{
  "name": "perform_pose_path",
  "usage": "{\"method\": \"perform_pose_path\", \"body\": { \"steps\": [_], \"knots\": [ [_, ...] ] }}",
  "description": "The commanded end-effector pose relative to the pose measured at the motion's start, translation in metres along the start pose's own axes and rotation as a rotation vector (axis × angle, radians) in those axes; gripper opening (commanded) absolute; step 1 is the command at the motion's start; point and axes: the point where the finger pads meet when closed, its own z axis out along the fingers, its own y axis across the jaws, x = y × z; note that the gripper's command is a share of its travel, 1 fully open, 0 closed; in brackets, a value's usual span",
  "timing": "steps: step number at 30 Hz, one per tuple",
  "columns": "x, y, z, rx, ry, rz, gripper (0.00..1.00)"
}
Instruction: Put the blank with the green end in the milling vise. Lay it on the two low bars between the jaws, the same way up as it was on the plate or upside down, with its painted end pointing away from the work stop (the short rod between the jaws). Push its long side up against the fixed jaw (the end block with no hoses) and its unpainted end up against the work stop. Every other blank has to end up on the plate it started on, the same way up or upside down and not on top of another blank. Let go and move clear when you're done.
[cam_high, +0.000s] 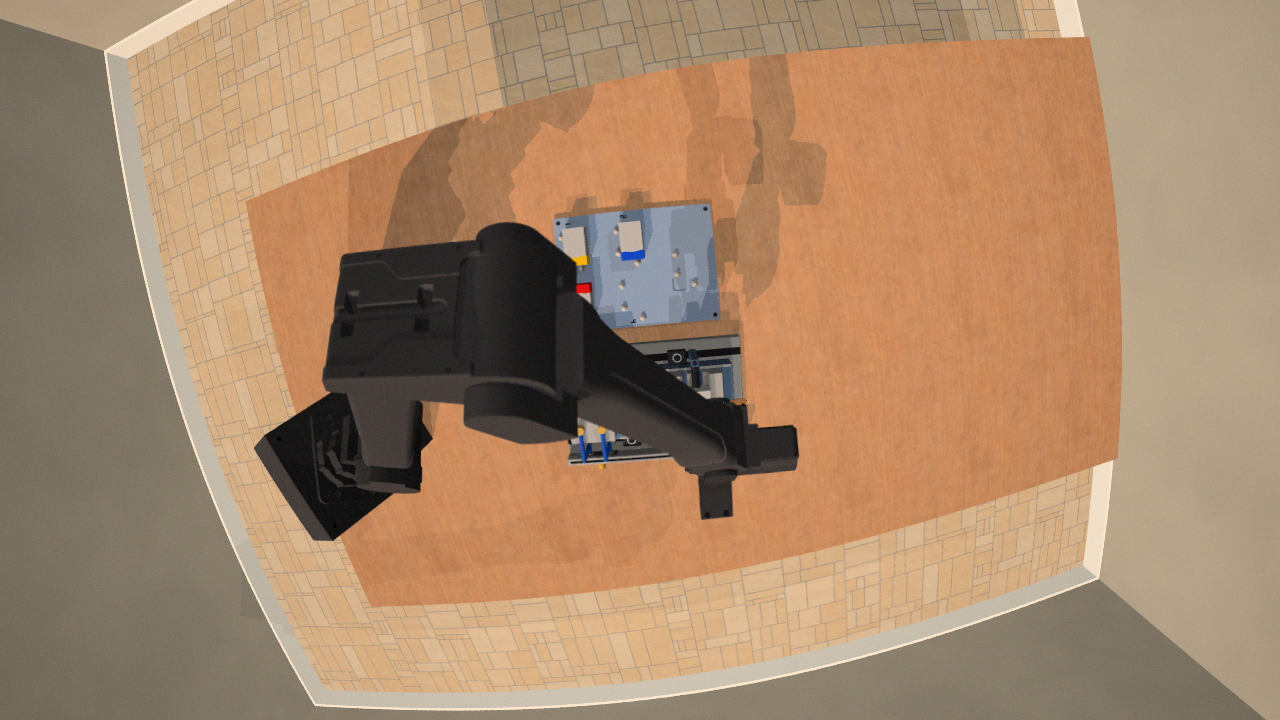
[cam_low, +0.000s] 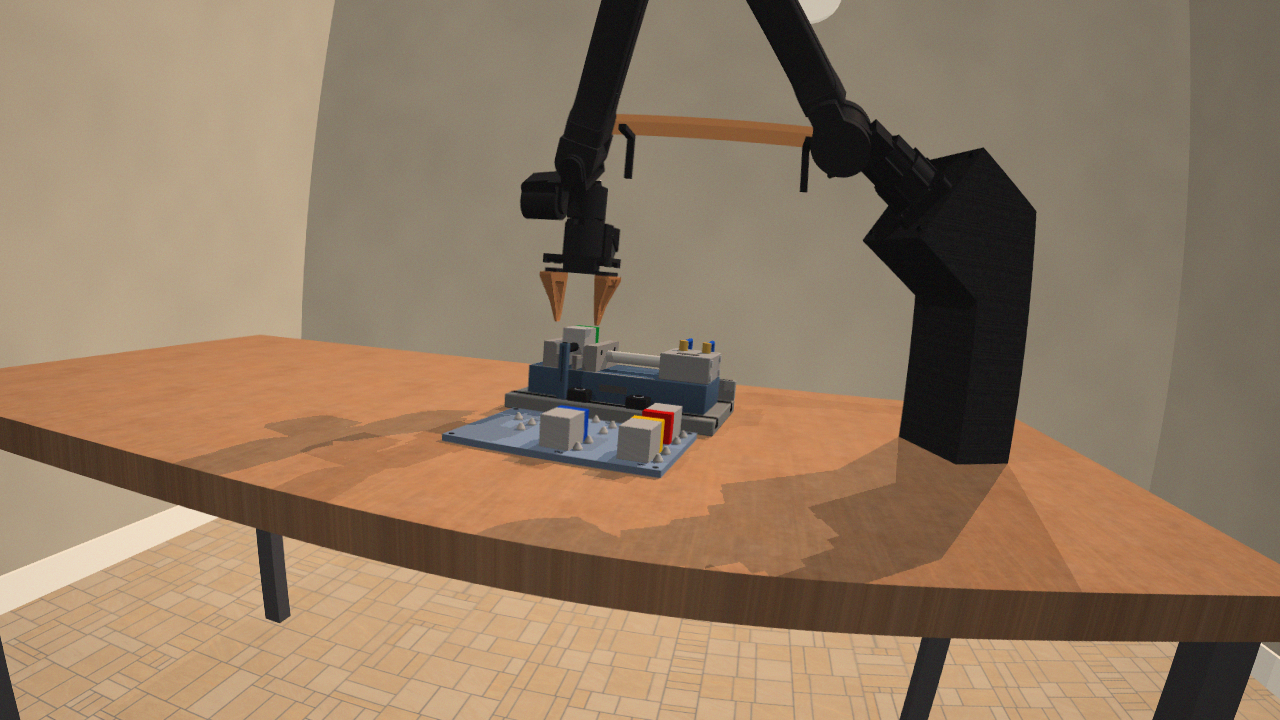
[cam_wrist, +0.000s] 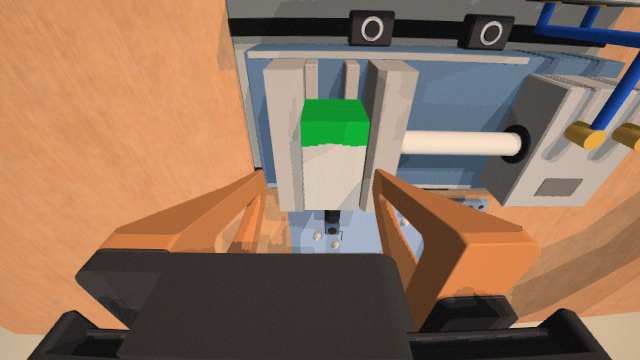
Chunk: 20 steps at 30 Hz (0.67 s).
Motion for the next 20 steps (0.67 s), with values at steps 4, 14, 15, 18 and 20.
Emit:
{"method": "perform_pose_path", "body": {
  "steps": [4, 14, 15, 18, 20],
  "knots": [
    [-0.0035, 0.0004, -0.0182, -0.004, -0.011, -0.009, 0.64],
    [-0.0035, -0.0006, -0.0226, -0.002, -0.011, -0.009, 0.64],
    [-0.0035, -0.0006, -0.0226, -0.002, -0.011, -0.009, 0.64],
    [-0.0035, -0.0006, -0.0226, -0.002, -0.011, -0.009, 0.64],
    [-0.0035, -0.0006, -0.0226, -0.002, -0.011, -0.009, 0.64]
  ]
}}
